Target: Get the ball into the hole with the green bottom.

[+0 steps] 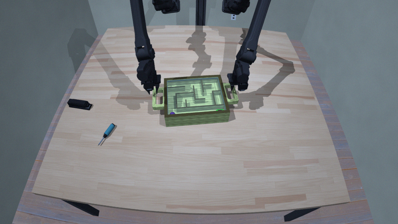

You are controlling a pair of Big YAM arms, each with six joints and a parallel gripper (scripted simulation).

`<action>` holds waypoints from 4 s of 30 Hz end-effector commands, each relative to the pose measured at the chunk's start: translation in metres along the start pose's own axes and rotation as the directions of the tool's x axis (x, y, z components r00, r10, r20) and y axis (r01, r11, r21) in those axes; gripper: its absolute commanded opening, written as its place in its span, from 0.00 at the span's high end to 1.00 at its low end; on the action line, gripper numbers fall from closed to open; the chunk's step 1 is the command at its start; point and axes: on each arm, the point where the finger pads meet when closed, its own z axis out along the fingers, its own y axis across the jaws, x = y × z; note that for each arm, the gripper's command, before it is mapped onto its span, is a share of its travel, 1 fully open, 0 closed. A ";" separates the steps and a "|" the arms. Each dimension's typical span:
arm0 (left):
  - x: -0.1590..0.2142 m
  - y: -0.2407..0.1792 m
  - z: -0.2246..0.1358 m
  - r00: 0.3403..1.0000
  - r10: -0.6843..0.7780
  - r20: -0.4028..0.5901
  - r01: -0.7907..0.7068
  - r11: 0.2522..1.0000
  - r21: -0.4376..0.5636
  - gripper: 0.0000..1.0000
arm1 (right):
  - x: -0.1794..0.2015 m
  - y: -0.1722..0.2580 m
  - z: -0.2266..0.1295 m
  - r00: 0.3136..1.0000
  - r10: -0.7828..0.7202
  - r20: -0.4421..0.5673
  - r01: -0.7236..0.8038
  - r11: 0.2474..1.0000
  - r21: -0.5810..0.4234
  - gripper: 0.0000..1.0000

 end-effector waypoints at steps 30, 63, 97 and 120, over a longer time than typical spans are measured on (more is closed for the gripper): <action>-0.033 -0.003 0.024 0.998 -0.005 0.064 0.005 1.000 0.005 0.59 | -0.020 -0.010 0.009 0.999 0.007 0.039 -0.008 1.000 0.012 0.59; -0.022 -0.003 0.028 0.999 0.002 0.053 -0.003 1.000 0.004 0.59 | -0.026 0.000 0.046 0.999 -0.017 0.049 0.017 1.000 0.001 0.59; -0.026 -0.006 0.024 0.999 -0.015 0.051 0.015 1.000 0.005 0.59 | -0.041 0.000 0.022 0.997 0.018 0.080 -0.018 1.000 -0.002 0.59; -0.018 0.005 0.023 0.999 -0.013 0.042 0.013 1.000 -0.004 1.00 | -0.020 0.005 0.042 0.999 0.005 0.043 -0.005 1.000 -0.004 0.59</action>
